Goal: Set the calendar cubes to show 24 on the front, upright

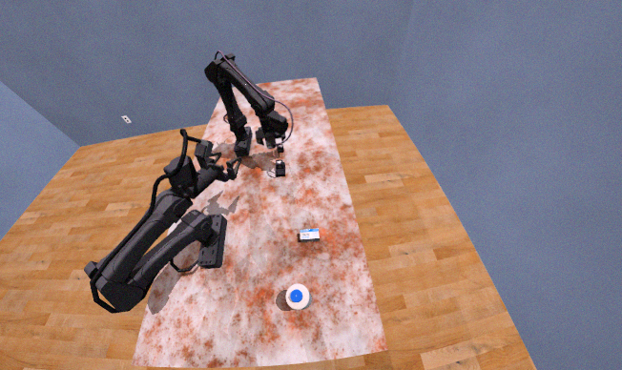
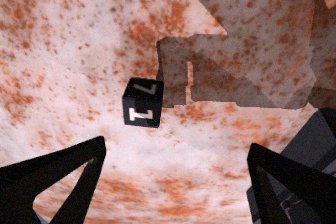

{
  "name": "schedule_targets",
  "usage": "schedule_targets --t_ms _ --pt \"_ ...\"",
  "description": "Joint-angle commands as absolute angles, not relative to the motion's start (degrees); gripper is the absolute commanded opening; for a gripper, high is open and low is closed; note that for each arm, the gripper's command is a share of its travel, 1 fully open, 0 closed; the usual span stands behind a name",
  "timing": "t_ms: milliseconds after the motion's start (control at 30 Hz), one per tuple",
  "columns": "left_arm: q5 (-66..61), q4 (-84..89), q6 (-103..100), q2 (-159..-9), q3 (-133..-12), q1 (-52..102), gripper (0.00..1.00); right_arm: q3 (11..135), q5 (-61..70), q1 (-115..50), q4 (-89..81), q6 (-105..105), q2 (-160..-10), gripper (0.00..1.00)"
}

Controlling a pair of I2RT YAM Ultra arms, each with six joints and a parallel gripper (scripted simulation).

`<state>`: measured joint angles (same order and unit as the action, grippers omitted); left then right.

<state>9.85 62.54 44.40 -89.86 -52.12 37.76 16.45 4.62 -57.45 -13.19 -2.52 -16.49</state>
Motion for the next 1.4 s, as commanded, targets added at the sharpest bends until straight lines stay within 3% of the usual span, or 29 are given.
schedule_targets --t_ms 0,1367 --pt "6.5 64.1 34.9 -90.6 -54.9 35.0 1.00 17.6 4.8 -57.7 -13.6 -2.7 -15.6 1.00" --pt "-17.0 68.0 -35.2 -99.6 -64.2 4.3 1.00 17.6 4.8 -57.7 -13.6 -2.7 -15.6 1.00"
